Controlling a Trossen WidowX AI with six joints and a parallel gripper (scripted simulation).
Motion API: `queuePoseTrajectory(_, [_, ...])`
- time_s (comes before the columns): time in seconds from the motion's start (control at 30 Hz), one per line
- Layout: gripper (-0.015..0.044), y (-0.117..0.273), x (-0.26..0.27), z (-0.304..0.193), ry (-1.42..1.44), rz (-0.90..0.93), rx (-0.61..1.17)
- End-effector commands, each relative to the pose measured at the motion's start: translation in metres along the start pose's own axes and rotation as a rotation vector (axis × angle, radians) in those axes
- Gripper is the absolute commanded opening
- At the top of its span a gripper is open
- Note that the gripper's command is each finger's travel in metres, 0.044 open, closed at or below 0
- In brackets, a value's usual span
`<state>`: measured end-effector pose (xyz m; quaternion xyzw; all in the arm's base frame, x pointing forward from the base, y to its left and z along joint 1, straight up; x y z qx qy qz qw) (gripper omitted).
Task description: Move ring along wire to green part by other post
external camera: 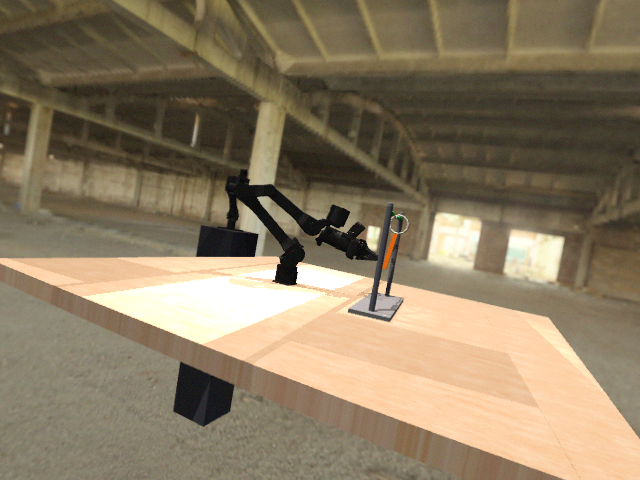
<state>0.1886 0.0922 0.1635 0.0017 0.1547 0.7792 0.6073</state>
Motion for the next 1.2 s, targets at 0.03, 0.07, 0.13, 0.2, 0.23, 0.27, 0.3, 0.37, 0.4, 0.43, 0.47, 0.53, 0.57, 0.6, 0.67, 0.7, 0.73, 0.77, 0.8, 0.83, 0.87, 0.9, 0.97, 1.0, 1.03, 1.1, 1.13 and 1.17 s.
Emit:
queuePoseTrajectory(0.03, [0.0160, 0.000, 0.000, -0.001, -0.004, -0.004, 0.002])
queuePoseTrajectory(0.07, [0.0186, 0.001, 0.000, 0.000, 0.000, 0.000, 0.000])
queuePoseTrajectory(0.13, [0.0239, 0.008, 0.000, 0.001, 0.000, 0.000, 0.001])
queuePoseTrajectory(0.2, [0.0291, 0.019, 0.000, 0.001, 0.000, 0.000, 0.002])
queuePoseTrajectory(0.23, [0.0317, 0.025, 0.000, 0.001, 0.000, 0.001, 0.002])
queuePoseTrajectory(0.27, [0.0344, 0.030, 0.000, 0.000, 0.000, 0.001, 0.003])
queuePoseTrajectory(0.3, [0.0370, 0.036, -0.001, -0.001, 0.000, 0.001, 0.003])
queuePoseTrajectory(0.37, [0.0423, 0.042, -0.002, -0.002, 0.000, 0.001, 0.003])
queuePoseTrajectory(0.4, [0.0440, 0.043, -0.002, -0.003, 0.000, 0.001, 0.002])
queuePoseTrajectory(0.43, [0.0440, 0.043, -0.002, -0.003, 0.000, 0.001, 0.002])
queuePoseTrajectory(0.47, [0.0440, 0.043, -0.002, -0.003, 0.000, 0.001, 0.002])
queuePoseTrajectory(0.53, [0.0440, 0.043, -0.002, -0.003, 0.000, 0.001, 0.002])
queuePoseTrajectory(0.57, [0.0440, 0.043, -0.002, -0.003, 0.000, 0.001, 0.002])
queuePoseTrajectory(0.6, [0.0440, 0.043, -0.002, -0.003, 0.000, 0.001, 0.002])
queuePoseTrajectory(0.67, [0.0440, 0.043, -0.002, -0.003, 0.000, 0.001, 0.002])
queuePoseTrajectory(0.7, [0.0440, 0.043, -0.002, -0.003, 0.000, 0.001, 0.002])
queuePoseTrajectory(0.73, [0.0440, 0.043, -0.002, -0.003, 0.000, 0.001, 0.002])
queuePoseTrajectory(0.77, [0.0440, 0.043, -0.002, -0.003, 0.000, 0.001, 0.002])
queuePoseTrajectory(0.8, [0.0440, 0.043, -0.002, -0.003, 0.000, 0.001, 0.002])
queuePoseTrajectory(0.83, [0.0440, 0.043, -0.002, -0.003, 0.000, 0.001, 0.002])
queuePoseTrajectory(0.87, [0.0440, 0.043, -0.002, -0.003, 0.000, 0.001, 0.002])
queuePoseTrajectory(0.9, [0.0440, 0.043, -0.002, -0.003, 0.000, 0.001, 0.002])
queuePoseTrajectory(0.97, [0.0440, 0.043, -0.002, -0.003, 0.000, 0.001, 0.002])
queuePoseTrajectory(1.0, [0.0440, 0.043, -0.002, -0.003, 0.000, 0.001, 0.002])
queuePoseTrajectory(1.03, [0.0440, 0.043, -0.002, -0.003, 0.000, 0.001, 0.002])
queuePoseTrajectory(1.1, [0.0440, 0.043, -0.002, -0.003, 0.000, 0.001, 0.002])
queuePoseTrajectory(1.13, [0.0440, 0.043, -0.002, -0.003, 0.000, 0.001, 0.002])
queuePoseTrajectory(1.17, [0.0440, 0.043, -0.002, -0.003, 0.000, 0.001, 0.002])
Point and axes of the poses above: the point midway between the two fingers, 35 mm back from their tips, its own y axis back along the fingers, its own x axis across the jaws, z = x × y, the point moved 6 cm from there along y, back along the fingers, and after that the axes turned 12 degrees about y, right-handed, at the moved point
